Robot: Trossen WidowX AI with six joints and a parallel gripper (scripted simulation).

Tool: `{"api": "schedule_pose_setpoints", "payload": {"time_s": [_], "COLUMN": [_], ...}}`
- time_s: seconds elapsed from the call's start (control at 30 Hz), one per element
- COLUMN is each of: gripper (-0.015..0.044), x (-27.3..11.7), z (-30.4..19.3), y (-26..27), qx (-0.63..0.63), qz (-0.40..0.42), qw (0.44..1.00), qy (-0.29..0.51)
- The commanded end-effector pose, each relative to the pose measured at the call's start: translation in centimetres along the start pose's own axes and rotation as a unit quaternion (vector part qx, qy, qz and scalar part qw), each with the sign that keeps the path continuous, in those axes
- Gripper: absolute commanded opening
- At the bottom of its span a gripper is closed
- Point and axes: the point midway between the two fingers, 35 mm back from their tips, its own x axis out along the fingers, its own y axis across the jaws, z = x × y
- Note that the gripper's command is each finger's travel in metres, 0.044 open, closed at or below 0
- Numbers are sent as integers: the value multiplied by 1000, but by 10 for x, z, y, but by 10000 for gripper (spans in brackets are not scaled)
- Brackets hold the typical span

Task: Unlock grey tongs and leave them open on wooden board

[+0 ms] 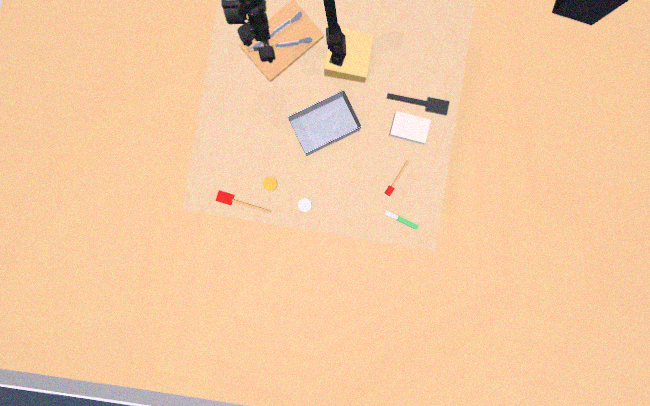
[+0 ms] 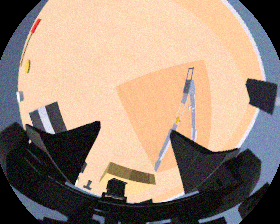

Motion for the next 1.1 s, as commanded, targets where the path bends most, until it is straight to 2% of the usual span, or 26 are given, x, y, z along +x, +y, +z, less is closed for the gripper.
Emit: {"api": "schedule_pose_setpoints", "payload": {"time_s": [0.0, 0.17, 0.43, 1.07], "gripper": [440, 440, 440, 440], "x": [-13, -15, -59, -59], "z": [-7, -7, -9, -9], "y": [21, 21, 16, 16], "qx": [8, 8, 3, 3], "qz": [2, 1, 0, 0], "qw": [1000, 1000, 1000, 1000], "qy": [1, 1, 2, 2]}}
